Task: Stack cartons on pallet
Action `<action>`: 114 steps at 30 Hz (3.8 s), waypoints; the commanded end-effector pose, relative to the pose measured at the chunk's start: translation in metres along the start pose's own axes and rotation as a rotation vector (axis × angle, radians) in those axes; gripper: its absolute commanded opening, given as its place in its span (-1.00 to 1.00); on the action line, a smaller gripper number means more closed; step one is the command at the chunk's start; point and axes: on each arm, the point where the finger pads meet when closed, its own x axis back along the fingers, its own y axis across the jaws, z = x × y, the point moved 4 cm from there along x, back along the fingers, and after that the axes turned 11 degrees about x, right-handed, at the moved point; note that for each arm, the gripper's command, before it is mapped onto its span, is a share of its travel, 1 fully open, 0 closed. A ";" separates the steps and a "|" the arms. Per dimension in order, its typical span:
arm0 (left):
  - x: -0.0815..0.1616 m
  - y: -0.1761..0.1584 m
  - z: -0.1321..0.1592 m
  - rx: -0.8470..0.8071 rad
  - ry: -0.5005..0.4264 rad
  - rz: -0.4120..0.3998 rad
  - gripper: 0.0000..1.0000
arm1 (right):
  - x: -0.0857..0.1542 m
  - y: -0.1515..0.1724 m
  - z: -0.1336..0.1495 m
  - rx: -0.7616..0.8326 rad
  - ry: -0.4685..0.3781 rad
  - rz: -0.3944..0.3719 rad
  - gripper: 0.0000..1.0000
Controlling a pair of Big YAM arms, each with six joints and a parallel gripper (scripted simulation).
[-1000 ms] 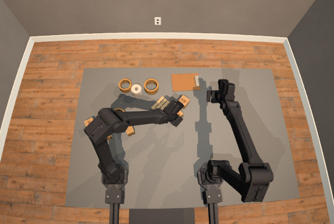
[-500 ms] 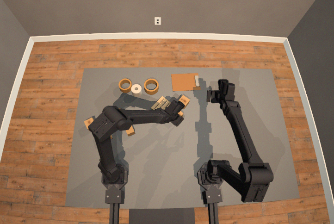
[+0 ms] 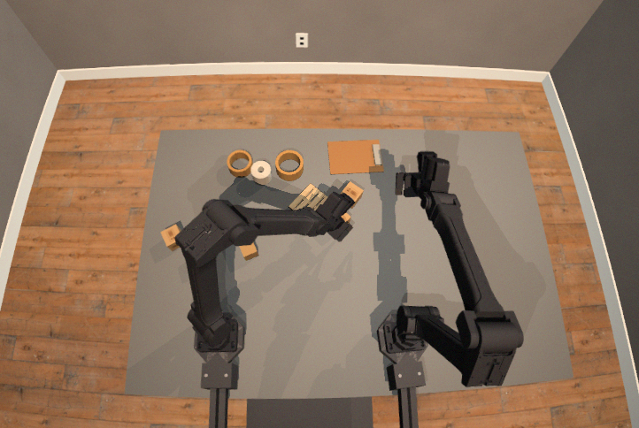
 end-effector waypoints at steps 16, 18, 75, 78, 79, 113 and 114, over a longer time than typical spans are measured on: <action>0.000 0.001 -0.013 0.010 -0.034 0.000 0.27 | 0.009 -0.012 -0.028 0.008 -0.054 0.024 1.00; 0.000 0.001 -0.012 0.014 -0.034 0.000 0.22 | 0.009 -0.012 -0.028 0.008 -0.054 0.024 1.00; 0.356 -0.011 -0.070 -0.005 -0.023 0.007 0.09 | 0.009 -0.012 -0.028 0.008 -0.054 0.024 1.00; 0.357 -0.011 -0.070 -0.005 -0.023 0.008 0.09 | 0.009 -0.012 -0.028 0.008 -0.054 0.024 1.00; 0.358 -0.011 -0.070 -0.005 -0.024 0.008 0.09 | 0.009 -0.012 -0.028 0.008 -0.054 0.024 1.00; 0.311 0.030 -0.038 -0.241 -0.877 0.871 0.09 | 0.009 -0.012 -0.028 0.008 -0.054 0.024 1.00; 0.311 0.030 -0.038 -0.254 -0.898 0.890 0.09 | 0.009 -0.012 -0.028 0.008 -0.054 0.024 1.00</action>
